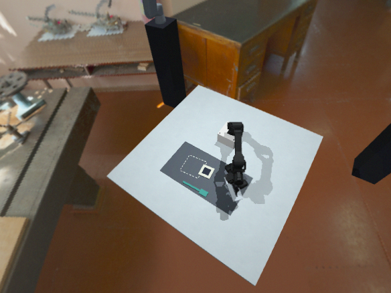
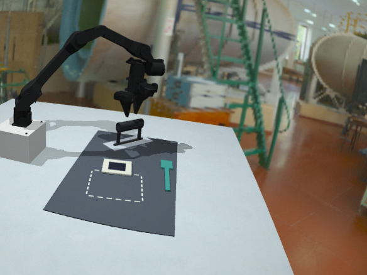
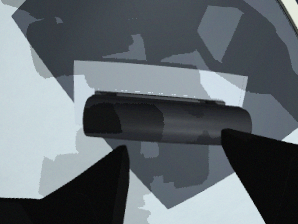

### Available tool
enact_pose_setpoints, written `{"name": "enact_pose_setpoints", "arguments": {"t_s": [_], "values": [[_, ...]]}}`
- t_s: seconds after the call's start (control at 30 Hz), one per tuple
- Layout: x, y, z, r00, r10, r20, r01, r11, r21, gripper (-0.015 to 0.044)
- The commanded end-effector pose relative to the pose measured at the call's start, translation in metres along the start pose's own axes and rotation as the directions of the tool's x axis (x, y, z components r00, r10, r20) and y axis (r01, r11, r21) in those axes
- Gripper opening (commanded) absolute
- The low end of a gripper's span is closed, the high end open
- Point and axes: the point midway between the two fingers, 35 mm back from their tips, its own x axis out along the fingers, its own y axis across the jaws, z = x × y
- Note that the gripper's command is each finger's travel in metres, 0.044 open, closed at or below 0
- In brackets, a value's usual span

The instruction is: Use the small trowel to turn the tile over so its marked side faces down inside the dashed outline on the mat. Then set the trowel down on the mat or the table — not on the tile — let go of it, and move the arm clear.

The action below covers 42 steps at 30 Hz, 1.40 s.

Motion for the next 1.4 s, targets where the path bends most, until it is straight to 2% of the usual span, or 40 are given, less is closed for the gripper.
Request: {"name": "enact_pose_setpoints", "arguments": {"t_s": [0.0,0.3,0.6,1.0,1.37], "values": [[-0.0004,-0.0002,0.0000,1.000,0.000,-0.001,0.001,0.992,0.123,0.0270],[-0.0005,-0.0004,0.0001,1.000,-0.001,-0.001,0.001,0.906,0.423,0.0270],[-0.0007,-0.0006,0.0002,1.000,-0.001,-0.001,0.002,0.732,0.682,0.0270],[-0.0009,-0.0008,0.0004,1.000,-0.002,-0.002,0.002,0.392,0.920,0.0270],[-0.0011,-0.0011,0.0005,1.000,-0.002,-0.002,0.002,0.020,1.000,0.0270]]}}
